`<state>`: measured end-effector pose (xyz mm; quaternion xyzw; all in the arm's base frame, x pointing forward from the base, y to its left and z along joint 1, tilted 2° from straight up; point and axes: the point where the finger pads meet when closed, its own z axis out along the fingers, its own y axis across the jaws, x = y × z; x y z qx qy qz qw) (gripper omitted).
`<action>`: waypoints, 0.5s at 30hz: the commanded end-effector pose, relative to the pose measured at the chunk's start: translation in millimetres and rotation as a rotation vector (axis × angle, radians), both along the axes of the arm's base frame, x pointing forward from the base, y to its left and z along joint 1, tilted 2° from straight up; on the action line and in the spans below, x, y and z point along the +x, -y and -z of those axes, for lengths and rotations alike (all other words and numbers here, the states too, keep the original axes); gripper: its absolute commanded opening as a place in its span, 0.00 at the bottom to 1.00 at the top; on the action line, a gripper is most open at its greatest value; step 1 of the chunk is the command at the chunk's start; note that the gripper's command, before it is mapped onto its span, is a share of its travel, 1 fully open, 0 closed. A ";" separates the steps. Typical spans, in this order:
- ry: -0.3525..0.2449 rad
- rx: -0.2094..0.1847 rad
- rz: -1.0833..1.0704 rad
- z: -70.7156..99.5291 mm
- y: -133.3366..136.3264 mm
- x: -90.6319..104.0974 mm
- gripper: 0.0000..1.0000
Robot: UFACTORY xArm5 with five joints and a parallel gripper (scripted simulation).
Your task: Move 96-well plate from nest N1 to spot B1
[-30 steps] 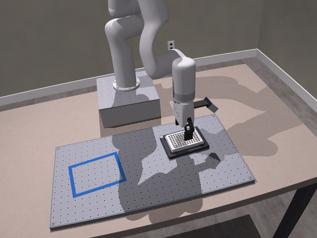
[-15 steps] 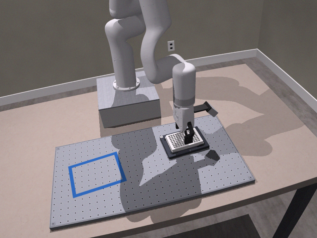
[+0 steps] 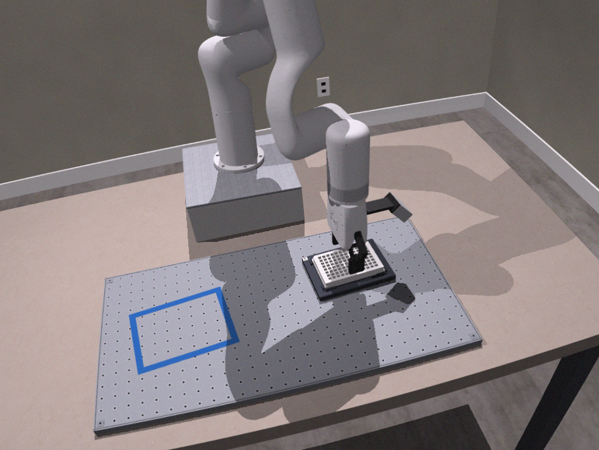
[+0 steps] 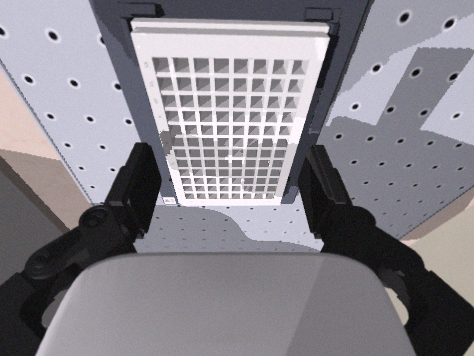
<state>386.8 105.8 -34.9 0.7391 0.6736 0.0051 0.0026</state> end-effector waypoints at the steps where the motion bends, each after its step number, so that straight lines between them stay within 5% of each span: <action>1: 0.003 0.001 0.000 2.0 -0.4 1.2 1.00; 15: 0.003 0.001 0.000 10.0 -0.6 1.2 1.00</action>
